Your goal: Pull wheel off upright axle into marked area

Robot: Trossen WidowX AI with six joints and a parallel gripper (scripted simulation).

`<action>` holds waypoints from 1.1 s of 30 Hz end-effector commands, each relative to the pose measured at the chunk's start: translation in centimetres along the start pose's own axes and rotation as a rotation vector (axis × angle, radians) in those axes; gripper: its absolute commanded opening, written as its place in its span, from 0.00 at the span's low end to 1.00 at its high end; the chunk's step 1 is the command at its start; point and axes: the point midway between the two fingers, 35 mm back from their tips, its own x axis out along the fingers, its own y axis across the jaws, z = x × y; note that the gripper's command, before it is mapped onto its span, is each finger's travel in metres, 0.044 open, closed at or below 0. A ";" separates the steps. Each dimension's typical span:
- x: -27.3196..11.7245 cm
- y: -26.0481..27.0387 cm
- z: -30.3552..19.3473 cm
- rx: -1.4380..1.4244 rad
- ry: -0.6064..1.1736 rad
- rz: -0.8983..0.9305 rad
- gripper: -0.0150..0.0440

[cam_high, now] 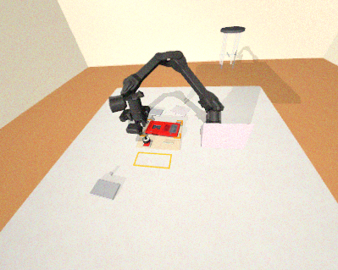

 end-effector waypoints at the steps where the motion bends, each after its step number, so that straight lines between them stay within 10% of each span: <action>1: -0.1 0.8 -1.2 -0.033 0.023 -0.019 0.76; 25: 7.4 -0.1 -0.8 -0.033 0.023 -0.022 0.76; 33: 7.1 -0.2 -0.7 -0.024 0.028 -0.017 0.57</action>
